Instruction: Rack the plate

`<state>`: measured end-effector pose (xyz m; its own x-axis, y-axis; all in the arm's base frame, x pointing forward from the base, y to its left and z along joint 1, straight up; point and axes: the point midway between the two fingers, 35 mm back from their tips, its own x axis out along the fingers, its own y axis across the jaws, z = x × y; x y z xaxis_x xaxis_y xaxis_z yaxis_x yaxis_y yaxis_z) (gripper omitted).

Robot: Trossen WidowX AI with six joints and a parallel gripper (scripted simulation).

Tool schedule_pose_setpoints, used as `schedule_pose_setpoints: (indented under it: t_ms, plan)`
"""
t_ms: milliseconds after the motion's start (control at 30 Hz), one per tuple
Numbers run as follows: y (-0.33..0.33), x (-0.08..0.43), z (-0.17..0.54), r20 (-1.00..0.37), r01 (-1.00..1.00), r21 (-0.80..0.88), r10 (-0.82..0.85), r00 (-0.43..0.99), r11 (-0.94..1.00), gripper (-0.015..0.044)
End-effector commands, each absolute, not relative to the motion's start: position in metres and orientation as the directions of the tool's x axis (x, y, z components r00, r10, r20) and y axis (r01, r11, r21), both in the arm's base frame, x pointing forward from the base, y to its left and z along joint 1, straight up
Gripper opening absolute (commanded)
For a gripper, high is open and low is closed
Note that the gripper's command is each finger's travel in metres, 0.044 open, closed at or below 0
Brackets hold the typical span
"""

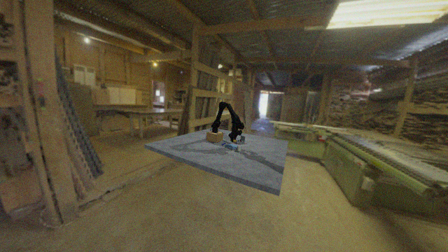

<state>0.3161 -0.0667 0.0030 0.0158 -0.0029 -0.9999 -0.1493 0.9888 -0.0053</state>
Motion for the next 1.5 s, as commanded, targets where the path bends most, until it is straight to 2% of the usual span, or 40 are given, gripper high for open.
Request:
schedule_pose_setpoints:
  t_ms: [0, 500, 733, 1233, 1467]
  plan:
    - [-0.068, 0.320, 0.035, -1.000, -0.145, -0.012, -0.008, 0.027, 0.989, 0.0000]
    - [-0.066, 0.316, 0.116, -1.000, -0.145, -0.012, -0.008, 0.027, 0.989, 0.0000]
    - [-0.065, 0.315, 0.123, -1.000, -0.140, -0.012, -0.008, 0.027, 0.990, 0.0000]
    - [0.023, 0.256, 0.121, -1.000, 0.325, 0.007, 0.000, 0.024, 0.946, 0.0000]
    - [0.026, 0.253, 0.120, -1.000, 0.346, 0.008, 0.000, 0.023, 0.938, 0.0000]
